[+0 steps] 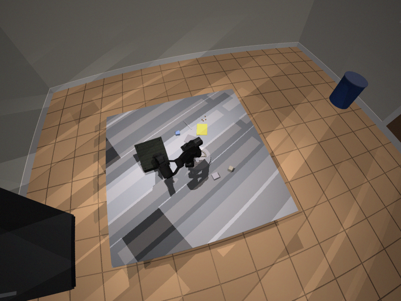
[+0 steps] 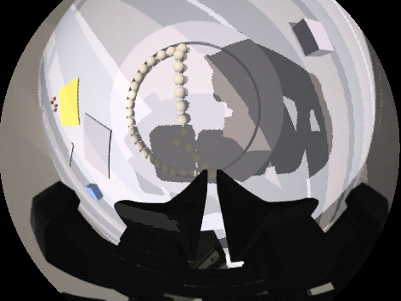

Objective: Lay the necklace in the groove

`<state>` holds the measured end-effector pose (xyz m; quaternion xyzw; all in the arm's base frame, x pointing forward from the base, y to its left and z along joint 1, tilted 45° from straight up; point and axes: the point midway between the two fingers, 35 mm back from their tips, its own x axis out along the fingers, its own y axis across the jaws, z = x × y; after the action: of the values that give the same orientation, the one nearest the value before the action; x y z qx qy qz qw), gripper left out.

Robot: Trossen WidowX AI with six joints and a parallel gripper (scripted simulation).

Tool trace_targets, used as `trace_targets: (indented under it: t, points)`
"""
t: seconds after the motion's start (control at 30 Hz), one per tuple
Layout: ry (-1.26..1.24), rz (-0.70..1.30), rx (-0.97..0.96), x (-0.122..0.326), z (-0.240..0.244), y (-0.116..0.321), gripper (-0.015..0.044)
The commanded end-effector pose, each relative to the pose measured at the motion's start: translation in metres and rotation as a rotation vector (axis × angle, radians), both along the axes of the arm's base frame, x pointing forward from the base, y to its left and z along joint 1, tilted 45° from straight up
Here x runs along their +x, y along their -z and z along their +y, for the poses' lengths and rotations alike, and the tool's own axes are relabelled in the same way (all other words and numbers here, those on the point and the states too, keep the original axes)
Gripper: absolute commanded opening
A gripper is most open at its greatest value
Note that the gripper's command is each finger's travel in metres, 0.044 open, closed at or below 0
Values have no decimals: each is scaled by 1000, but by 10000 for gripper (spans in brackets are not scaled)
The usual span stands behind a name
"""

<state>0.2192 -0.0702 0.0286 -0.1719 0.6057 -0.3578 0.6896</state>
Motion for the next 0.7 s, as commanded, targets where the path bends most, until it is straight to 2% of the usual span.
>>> trace_targets:
  t: [0.0, 0.47, 0.67]
  points:
    - [3, 1, 0, 0, 0, 0, 79]
    - [2, 1, -2, -1, 0, -1, 440]
    - [4, -6, -5, -1, 2, -2, 440]
